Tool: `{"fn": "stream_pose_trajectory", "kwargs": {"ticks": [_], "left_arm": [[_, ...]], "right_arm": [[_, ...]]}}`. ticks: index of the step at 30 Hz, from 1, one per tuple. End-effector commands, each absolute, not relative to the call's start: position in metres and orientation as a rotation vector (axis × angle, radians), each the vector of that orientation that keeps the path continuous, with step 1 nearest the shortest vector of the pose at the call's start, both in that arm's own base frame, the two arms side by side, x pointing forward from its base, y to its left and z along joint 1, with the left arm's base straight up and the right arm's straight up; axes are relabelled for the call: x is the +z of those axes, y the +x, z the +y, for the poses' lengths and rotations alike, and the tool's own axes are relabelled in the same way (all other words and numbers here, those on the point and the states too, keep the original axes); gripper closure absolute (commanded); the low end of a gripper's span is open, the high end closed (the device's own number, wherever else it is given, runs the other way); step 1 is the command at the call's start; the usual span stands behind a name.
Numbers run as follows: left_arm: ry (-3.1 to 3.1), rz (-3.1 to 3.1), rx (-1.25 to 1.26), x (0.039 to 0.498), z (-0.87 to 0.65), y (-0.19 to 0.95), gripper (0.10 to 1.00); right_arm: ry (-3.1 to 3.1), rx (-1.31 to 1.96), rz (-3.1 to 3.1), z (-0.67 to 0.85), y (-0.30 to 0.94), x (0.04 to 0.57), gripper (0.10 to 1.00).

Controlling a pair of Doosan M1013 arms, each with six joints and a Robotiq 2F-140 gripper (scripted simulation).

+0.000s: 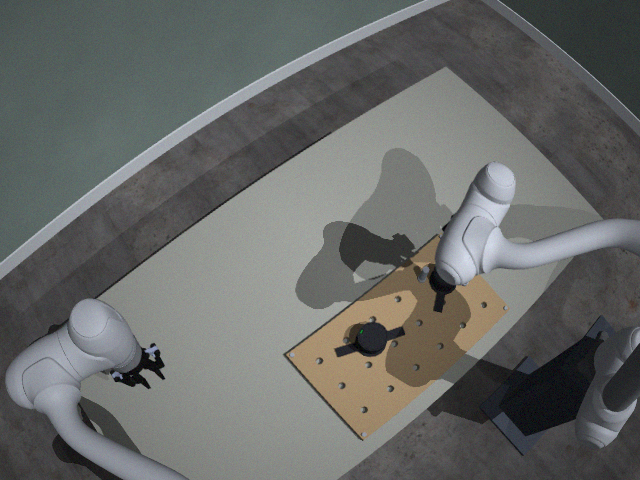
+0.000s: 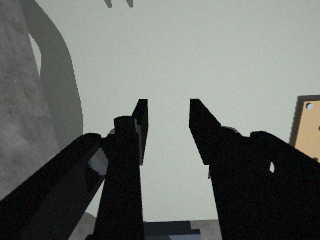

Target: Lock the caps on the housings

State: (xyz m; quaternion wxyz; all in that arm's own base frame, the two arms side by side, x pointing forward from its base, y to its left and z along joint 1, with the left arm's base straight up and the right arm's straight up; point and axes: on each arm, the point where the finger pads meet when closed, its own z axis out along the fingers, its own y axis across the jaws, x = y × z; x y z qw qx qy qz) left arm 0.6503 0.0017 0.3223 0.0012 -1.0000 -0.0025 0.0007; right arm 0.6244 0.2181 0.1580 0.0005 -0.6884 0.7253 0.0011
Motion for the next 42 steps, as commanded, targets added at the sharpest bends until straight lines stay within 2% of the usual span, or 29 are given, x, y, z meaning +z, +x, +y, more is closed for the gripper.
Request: {"fn": "stream_pose_trajectory", "kwargs": {"ticks": [1, 10, 42], "left_arm": [[-3.139, -0.008, 0.000, 0.323, 0.002, 0.650, 0.770], [-3.139, -0.008, 0.000, 0.323, 0.002, 0.650, 0.770], [-3.139, -0.008, 0.000, 0.323, 0.002, 0.650, 0.770]], "right_arm": [[-2.119, -0.006, 2.320, 0.223, 0.625, 0.155, 0.403], [-1.915, -0.005, 2.490, 0.245, 0.622, 0.139, 0.403], [-1.922, -0.001, 2.484, 0.242, 0.623, 0.098, 0.403]]}}
